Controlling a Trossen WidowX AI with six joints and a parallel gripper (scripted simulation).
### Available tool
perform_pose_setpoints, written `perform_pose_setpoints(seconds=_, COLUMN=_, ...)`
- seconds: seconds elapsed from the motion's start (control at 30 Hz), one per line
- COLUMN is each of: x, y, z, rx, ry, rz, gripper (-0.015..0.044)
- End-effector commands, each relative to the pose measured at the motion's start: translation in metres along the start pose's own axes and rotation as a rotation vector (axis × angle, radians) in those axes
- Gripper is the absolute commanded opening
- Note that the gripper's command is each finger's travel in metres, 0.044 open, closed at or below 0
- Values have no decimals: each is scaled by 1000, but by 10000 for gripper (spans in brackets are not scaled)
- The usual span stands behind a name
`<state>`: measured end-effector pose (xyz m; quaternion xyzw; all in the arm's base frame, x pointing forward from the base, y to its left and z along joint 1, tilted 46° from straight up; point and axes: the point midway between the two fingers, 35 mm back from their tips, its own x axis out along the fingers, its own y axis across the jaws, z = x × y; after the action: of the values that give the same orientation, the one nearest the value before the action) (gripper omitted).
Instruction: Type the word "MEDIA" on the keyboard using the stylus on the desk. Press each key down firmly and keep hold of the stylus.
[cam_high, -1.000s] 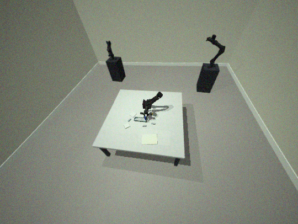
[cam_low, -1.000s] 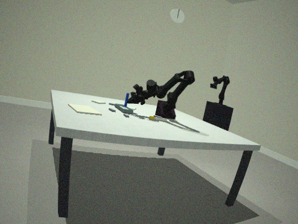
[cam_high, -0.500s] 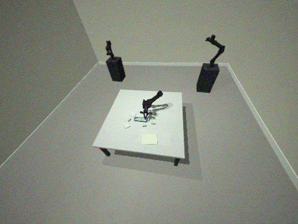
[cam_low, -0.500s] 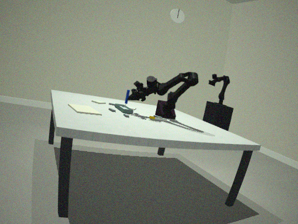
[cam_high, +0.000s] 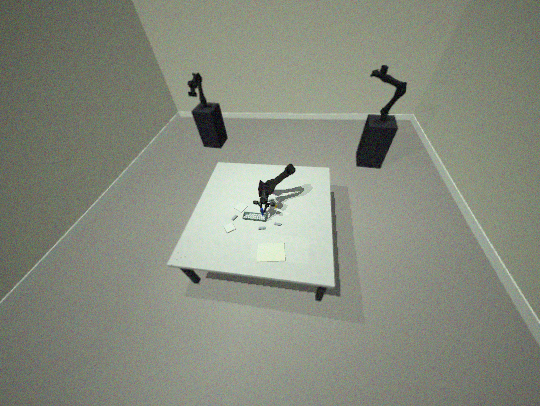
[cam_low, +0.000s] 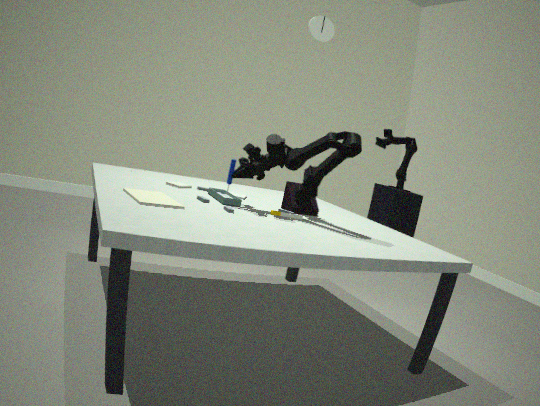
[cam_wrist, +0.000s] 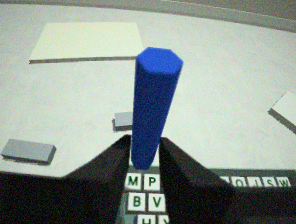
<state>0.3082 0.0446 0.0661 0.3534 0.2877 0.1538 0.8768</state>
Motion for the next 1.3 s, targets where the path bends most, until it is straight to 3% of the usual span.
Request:
perform_pose_setpoints(seconds=0.0, x=-3, y=-10, z=-1, rx=-3, ry=5, rz=-5, gripper=0)
perform_pose_setpoints(seconds=0.67, x=-36, y=-73, z=-16, rx=-7, ry=-3, rz=2, gripper=0)
perform_pose_setpoints(seconds=1.13, x=-26, y=-74, z=-33, rx=-6, ry=-3, rz=3, gripper=0)
perform_pose_setpoints(seconds=1.23, x=-26, y=-74, z=-35, rx=-6, ry=-3, rz=3, gripper=79)
perform_pose_setpoints(seconds=1.27, x=-26, y=-74, z=-35, rx=-6, ry=-3, rz=3, gripper=81)
